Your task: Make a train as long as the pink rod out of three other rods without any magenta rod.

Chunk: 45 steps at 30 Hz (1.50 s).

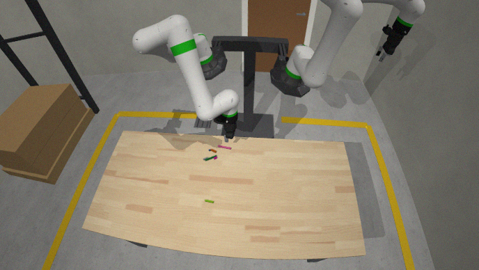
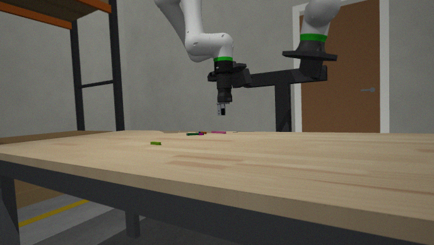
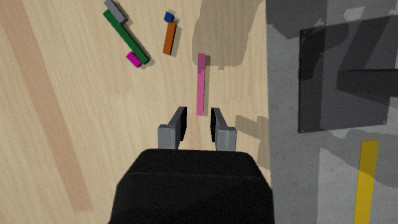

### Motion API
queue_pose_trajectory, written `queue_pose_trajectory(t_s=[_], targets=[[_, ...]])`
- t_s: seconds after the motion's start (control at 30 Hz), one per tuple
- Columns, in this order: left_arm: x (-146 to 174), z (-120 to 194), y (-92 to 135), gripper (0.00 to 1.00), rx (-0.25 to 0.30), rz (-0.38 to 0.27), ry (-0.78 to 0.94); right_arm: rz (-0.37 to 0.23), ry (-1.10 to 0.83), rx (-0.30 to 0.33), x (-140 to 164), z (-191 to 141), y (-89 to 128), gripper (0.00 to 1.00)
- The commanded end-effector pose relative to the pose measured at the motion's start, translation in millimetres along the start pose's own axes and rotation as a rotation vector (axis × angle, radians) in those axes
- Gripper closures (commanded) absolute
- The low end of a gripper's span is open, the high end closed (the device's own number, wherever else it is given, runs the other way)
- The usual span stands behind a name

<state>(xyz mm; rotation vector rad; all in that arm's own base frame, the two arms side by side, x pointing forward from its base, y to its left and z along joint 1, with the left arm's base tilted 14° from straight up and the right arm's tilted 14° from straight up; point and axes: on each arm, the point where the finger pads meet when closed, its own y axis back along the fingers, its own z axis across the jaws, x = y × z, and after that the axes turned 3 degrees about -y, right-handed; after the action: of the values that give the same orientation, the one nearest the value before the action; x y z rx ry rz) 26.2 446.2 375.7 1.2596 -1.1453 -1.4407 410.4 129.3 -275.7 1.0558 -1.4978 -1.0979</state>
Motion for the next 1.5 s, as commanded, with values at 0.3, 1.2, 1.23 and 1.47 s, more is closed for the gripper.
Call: queue_pose_trajectory(t_s=[0.3,1.2,1.23,1.47], targets=[[0,0,1,0.0,0.0,-0.002,0.0,-0.001,0.0,0.001,0,0,2,0.0],[0,0,1,0.0,0.0,-0.002,0.0,-0.001,0.274,0.001,10,-13,0,0.0],[0,0,1,0.0,0.0,-0.002,0.0,-0.001,0.328,0.001,12,-16,-1,0.0],[0,0,1,0.0,0.0,-0.002,0.0,-0.001,0.547,0.001,19,-25,-3,0.0]])
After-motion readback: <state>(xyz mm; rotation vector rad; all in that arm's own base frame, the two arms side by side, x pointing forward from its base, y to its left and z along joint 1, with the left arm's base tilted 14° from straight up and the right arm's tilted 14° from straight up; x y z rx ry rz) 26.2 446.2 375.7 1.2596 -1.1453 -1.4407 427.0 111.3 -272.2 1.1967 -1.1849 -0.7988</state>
